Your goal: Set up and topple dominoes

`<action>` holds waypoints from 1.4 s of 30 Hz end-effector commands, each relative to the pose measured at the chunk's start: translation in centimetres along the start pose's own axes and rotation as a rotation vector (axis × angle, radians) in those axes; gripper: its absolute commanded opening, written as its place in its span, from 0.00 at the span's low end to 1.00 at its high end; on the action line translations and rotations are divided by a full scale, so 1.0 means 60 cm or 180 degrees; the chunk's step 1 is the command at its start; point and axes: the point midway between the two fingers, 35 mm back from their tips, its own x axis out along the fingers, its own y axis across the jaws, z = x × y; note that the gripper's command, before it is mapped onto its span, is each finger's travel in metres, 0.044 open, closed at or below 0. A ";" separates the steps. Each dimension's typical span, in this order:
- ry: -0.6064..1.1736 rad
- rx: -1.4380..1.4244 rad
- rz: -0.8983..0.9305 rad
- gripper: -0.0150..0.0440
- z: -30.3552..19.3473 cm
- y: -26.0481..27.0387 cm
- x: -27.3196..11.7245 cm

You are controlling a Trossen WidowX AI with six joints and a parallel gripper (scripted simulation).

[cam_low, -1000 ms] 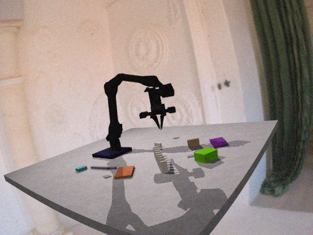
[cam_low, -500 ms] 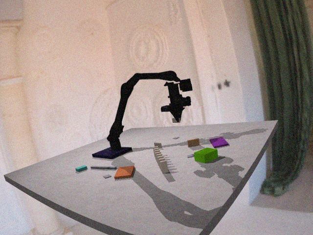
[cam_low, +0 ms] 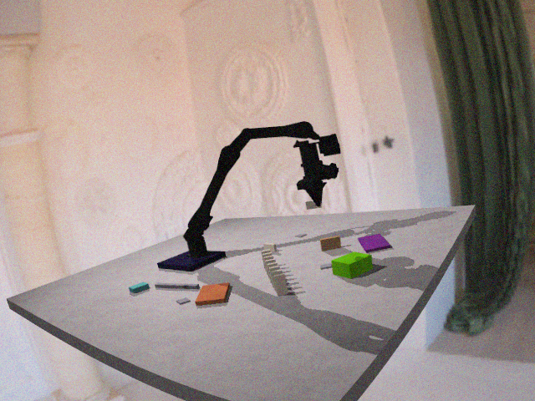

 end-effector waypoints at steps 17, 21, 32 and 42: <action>-0.0840 -0.0284 -0.0036 0.30 0.060 0.032 0.067; -0.1014 -0.0326 -0.0039 0.30 0.069 0.039 0.078; -0.1500 -0.0412 -0.0052 0.30 0.089 0.053 0.102; -0.1938 -0.0462 -0.0061 0.30 0.097 0.063 0.117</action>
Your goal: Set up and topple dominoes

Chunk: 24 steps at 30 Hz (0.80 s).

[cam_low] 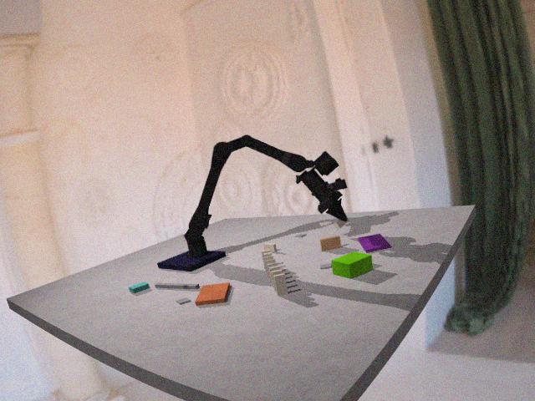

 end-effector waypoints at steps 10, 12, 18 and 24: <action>-0.0594 -0.0053 -0.0046 0.30 0.000 0.008 0.005; -0.0679 -0.0055 -0.0052 0.30 -0.001 0.009 0.005; -0.0933 -0.0054 -0.0072 0.30 -0.006 0.010 0.003; -0.1183 -0.0042 -0.0093 0.30 -0.013 0.010 -0.003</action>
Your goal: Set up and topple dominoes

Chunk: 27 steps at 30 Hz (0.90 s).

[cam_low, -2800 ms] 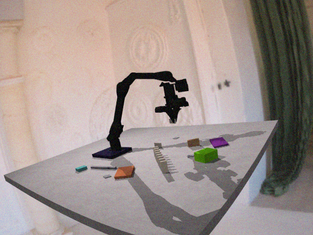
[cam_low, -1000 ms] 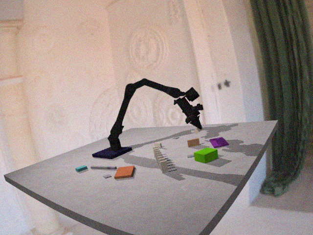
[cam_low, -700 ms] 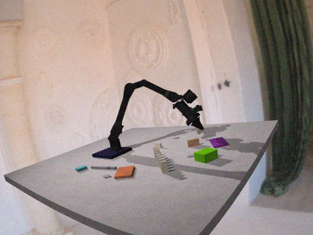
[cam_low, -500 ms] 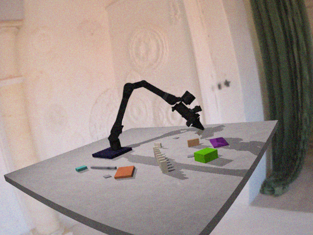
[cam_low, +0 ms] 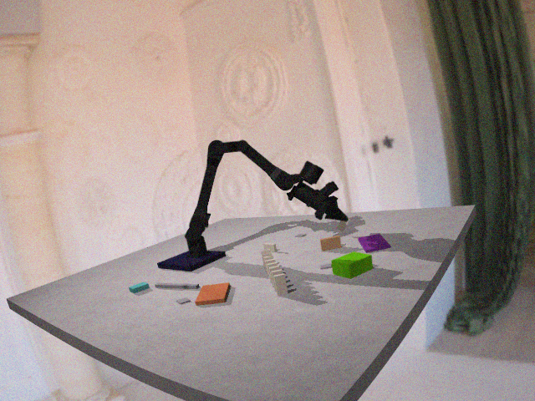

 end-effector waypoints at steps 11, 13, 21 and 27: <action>-0.0603 0.0042 -0.0072 0.30 -0.006 -0.006 -0.034; -0.0682 0.0054 -0.0082 0.30 -0.008 -0.008 -0.040; -0.0995 0.0113 -0.0123 0.30 -0.017 -0.017 -0.067; -0.1224 0.0170 -0.0156 0.30 -0.024 -0.026 -0.092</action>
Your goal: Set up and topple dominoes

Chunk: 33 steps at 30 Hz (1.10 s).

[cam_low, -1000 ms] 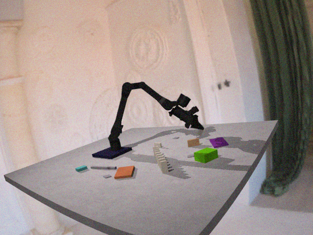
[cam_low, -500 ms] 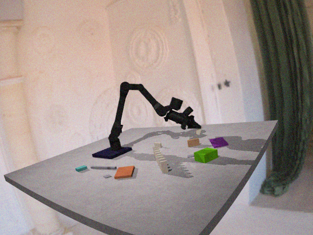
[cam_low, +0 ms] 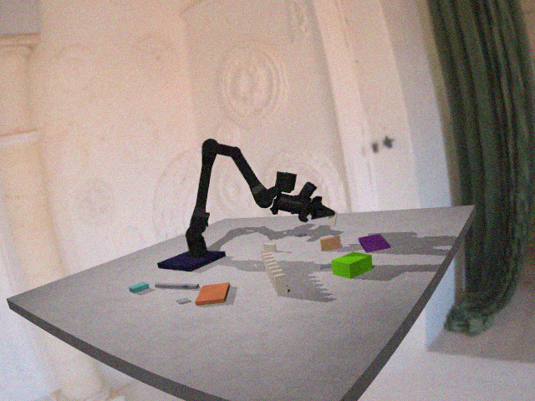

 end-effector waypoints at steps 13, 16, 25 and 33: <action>-0.0615 0.0174 -0.0119 0.30 0.013 -0.037 -0.081; -0.0696 0.0206 -0.0136 0.30 0.015 -0.043 -0.094; -0.0702 0.0209 -0.0137 0.30 0.015 -0.044 -0.095; -0.0702 0.0209 -0.0137 0.30 0.015 -0.044 -0.095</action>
